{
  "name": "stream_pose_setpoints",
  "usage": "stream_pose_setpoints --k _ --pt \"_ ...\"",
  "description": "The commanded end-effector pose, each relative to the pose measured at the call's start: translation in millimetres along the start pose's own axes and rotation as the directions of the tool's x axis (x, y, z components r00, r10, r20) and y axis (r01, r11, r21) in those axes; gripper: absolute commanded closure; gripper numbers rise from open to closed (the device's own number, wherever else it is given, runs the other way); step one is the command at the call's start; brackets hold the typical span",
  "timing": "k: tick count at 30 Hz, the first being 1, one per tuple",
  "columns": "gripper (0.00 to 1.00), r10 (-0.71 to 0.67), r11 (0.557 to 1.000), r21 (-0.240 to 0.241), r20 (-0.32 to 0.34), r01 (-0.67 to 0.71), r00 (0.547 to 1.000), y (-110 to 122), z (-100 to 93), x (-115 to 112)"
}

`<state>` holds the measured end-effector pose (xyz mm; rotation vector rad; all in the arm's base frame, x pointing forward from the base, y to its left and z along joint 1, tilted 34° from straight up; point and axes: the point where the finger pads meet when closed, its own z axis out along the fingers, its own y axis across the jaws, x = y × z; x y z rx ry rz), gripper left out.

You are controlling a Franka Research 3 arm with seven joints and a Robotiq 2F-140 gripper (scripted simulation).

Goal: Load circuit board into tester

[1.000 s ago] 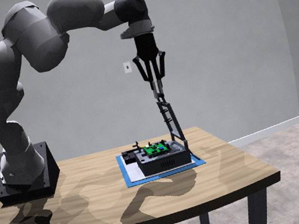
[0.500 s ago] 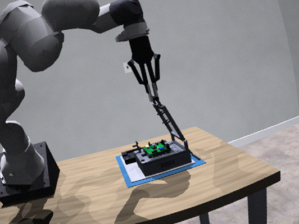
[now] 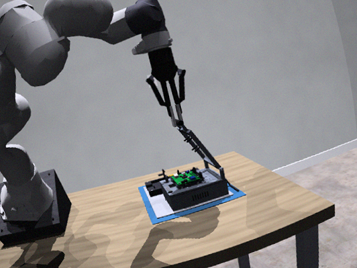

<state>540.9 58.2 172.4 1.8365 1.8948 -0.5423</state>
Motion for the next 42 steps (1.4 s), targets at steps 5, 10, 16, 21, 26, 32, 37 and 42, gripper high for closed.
stream_pose_setpoints --k 5,10,16,21,26,32,37,42 --pt "1.00 0.005 1.000 0.018 -0.001 -0.005 1.000 -16 12.2 0" --pt "1.00 0.005 1.000 0.018 -0.001 -0.005 1.000 -24 17.4 0" --pt "1.00 0.005 1.000 0.018 -0.001 -0.005 1.000 -30 21.7 0" --pt "1.00 0.005 1.000 0.018 -0.001 -0.005 1.000 -37 27.6 0" --pt "1.00 0.005 1.000 0.018 -0.001 -0.005 1.000 -45 34.0 0" --pt "1.00 0.005 1.000 0.018 -0.001 -0.005 1.000 -51 40.5 0" --pt "1.00 0.005 1.000 0.018 0.000 -0.005 1.000 -56 46.3 0" --pt "1.00 0.005 1.000 0.018 -0.001 -0.005 1.000 -63 53.5 0"
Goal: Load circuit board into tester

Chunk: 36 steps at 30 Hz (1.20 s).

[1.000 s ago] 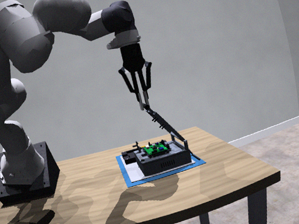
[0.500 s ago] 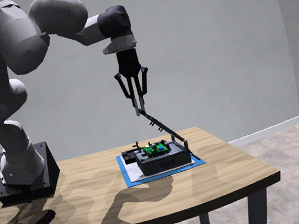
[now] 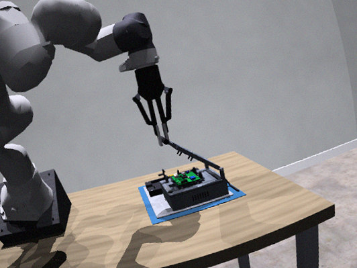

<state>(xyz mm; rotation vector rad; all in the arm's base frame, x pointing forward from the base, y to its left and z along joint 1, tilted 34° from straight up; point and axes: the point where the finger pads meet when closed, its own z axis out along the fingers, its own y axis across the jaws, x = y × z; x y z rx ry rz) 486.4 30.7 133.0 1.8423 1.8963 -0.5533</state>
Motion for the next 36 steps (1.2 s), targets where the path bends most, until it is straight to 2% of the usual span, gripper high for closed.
stream_pose_setpoints --k 1,25,36 --pt "1.00 0.006 1.000 0.008 0.000 -0.006 1.000 -7 9.5 0" --pt "1.00 0.006 1.000 0.008 0.000 -0.006 1.000 -28 43.0 0" --pt "1.00 0.006 1.000 0.008 0.000 -0.006 1.000 -36 64.8 0"
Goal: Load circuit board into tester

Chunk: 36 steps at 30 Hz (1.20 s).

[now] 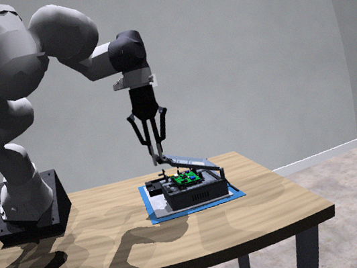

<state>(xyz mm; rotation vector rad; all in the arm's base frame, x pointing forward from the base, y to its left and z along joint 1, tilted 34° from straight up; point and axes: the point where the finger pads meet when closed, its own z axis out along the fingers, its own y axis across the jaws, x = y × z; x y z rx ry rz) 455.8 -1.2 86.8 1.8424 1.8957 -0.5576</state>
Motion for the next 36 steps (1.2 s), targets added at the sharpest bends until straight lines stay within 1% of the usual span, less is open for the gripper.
stream_pose_setpoints --k 1,4,6,14,21,36 --pt "1.00 0.006 1.000 0.005 -0.002 -0.006 1.000 -4 11.9 0" --pt "1.00 0.006 1.000 0.006 -0.002 -0.006 1.000 -6 18.1 0" --pt "1.00 0.006 1.000 0.006 -0.002 -0.006 1.000 -6 18.1 0" --pt "1.00 0.006 1.000 0.006 -0.002 -0.006 1.000 -10 34.7 0" --pt "1.00 0.006 1.000 0.005 -0.002 -0.006 1.000 -11 45.0 0" --pt "1.00 0.006 1.000 0.005 -0.002 -0.006 1.000 -12 56.8 0"
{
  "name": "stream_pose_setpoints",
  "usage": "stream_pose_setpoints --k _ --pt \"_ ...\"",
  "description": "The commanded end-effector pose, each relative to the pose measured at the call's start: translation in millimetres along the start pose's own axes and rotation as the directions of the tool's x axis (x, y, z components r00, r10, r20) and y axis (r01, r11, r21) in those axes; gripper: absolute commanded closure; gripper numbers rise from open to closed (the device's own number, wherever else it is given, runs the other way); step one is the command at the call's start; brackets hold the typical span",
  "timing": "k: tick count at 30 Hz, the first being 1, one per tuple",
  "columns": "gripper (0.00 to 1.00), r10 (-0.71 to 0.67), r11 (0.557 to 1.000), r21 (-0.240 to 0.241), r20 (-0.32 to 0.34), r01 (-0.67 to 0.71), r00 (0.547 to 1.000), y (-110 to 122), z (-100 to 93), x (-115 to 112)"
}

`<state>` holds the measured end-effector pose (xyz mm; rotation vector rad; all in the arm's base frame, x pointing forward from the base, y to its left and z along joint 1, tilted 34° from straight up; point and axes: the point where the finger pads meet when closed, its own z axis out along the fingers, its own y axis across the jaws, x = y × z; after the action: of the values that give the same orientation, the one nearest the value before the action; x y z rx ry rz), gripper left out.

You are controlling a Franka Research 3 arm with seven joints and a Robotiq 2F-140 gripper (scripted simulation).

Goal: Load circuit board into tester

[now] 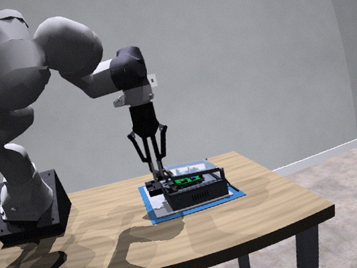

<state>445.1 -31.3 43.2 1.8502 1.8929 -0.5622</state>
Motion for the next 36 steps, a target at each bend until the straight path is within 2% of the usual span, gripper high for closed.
stream_pose_setpoints --k 1,36 --pt "1.00 0.002 1.000 -0.001 -0.001 -0.002 1.000 0.3 4.8 -0.2" --pt "1.00 0.002 1.000 -0.001 -0.001 -0.002 1.000 -0.1 11.9 -0.1"
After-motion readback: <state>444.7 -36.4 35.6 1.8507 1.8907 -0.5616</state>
